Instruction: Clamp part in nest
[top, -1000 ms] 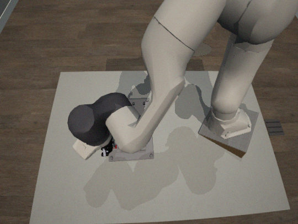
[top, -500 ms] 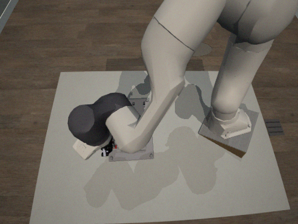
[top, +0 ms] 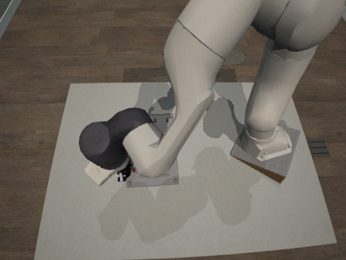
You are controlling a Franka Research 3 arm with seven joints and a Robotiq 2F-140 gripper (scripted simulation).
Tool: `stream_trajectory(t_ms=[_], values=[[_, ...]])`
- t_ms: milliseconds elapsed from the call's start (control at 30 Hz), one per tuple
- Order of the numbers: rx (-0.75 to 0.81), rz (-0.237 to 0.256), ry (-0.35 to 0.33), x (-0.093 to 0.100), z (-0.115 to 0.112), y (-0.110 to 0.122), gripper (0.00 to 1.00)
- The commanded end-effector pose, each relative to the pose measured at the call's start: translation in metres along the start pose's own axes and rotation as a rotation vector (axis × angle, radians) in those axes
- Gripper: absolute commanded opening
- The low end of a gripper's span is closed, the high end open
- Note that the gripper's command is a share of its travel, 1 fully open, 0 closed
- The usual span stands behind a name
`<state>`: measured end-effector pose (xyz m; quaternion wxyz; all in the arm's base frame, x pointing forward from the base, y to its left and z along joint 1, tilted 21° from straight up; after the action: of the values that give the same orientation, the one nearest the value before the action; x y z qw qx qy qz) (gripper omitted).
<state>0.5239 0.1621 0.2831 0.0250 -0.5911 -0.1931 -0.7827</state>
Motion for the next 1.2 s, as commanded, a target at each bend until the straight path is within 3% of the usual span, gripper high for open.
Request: stream_trajectory(t_ms=[0, 1167], values=[[-0.003, 0.000, -0.001, -0.0018, -0.0006, 0.0002, 0.00], [-0.003, 0.000, -0.001, -0.0057, -0.0007, 0.0001, 0.00]])
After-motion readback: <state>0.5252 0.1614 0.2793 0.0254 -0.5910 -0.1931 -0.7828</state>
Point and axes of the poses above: the point where the finger pads meet when closed, its own x axis back along the fingers, its own y axis across the jaws, z = x × y, the point moved 8 cm from there along x, back along the fingers, and after that the axes turned 15 degrees about x, right-handed, at the moved point
